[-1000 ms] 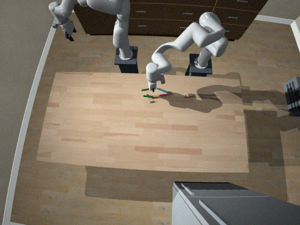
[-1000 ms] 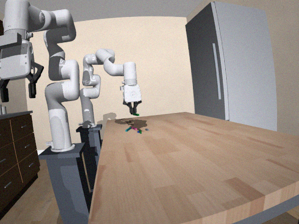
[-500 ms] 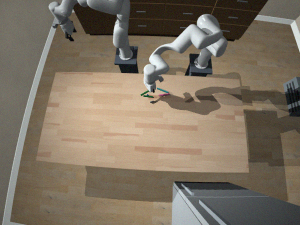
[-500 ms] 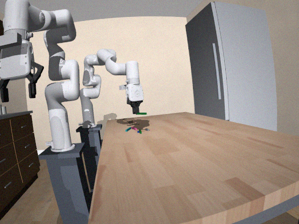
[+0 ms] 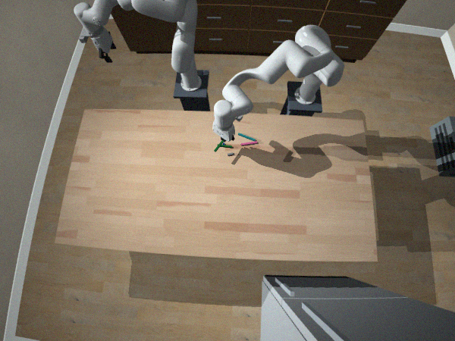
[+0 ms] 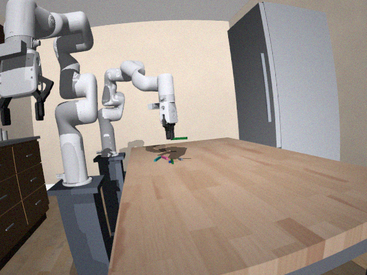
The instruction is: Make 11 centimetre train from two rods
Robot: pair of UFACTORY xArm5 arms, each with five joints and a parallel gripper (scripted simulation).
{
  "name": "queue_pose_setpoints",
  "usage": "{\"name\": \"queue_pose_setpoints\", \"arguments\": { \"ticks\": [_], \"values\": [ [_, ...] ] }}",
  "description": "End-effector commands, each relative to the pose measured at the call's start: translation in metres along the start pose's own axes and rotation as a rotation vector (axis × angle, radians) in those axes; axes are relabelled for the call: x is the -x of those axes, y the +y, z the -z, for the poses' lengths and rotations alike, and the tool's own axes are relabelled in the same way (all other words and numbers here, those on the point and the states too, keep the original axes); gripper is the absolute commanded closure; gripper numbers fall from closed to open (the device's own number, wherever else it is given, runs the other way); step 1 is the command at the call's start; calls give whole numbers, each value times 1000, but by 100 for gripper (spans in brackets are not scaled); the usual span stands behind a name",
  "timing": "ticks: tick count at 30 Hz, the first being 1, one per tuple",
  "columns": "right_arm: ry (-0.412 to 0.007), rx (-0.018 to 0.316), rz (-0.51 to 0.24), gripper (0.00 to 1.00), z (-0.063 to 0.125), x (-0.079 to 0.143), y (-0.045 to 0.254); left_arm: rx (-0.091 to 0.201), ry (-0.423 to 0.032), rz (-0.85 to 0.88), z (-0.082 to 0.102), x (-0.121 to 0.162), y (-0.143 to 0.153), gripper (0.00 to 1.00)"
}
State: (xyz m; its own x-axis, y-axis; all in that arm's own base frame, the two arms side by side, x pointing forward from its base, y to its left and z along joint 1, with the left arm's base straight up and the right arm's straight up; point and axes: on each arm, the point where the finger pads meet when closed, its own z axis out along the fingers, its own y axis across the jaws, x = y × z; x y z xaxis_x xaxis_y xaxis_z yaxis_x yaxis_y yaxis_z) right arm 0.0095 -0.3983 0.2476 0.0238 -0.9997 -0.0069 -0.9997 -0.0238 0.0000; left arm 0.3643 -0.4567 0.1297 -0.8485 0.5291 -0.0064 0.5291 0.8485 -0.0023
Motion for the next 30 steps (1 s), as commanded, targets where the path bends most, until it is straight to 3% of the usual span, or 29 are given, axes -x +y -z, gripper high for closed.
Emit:
{"name": "queue_pose_setpoints", "arguments": {
  "ticks": [1,30],
  "values": [
    [7,0,0,0,2,-2,0,0,1,140,3,8,-2,94],
    [7,0,0,0,2,-2,0,0,0,939,4,44,-9,94]
  ]
}}
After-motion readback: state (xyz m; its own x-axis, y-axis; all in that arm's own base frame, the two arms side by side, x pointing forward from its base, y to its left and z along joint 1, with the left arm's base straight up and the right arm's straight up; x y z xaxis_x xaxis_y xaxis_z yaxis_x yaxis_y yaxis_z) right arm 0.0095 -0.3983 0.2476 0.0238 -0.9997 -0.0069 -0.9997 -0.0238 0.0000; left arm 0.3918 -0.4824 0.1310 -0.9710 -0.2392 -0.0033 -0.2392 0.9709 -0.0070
